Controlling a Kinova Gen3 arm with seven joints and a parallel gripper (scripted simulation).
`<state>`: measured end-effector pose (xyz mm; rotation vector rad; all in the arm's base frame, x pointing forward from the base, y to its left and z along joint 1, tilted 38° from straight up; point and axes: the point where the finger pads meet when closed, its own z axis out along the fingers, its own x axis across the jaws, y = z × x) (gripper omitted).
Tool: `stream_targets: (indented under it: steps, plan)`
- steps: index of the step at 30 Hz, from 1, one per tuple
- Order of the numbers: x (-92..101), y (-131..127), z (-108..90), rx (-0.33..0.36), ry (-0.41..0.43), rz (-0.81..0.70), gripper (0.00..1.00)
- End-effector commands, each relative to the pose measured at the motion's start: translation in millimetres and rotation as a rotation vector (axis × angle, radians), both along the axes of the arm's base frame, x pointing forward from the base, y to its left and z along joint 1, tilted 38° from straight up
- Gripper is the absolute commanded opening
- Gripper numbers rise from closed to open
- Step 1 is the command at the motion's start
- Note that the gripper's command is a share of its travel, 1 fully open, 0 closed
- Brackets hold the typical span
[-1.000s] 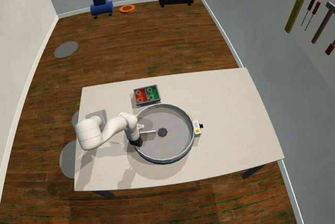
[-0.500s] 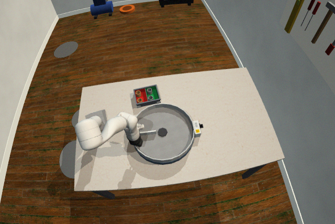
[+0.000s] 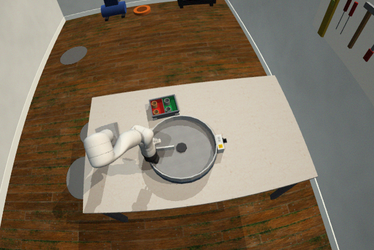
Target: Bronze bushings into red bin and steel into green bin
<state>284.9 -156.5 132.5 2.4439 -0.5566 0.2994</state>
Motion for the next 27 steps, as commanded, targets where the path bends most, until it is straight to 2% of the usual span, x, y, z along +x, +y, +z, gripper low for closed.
stream_targets:
  steps: [1, 27]
  plan:
    - [0.3, 0.5, 0.0, 0.001, -0.001, 0.001, 0.00]
    - [0.1, 2.3, 2.4, 0.003, 0.000, -0.001, 0.00]
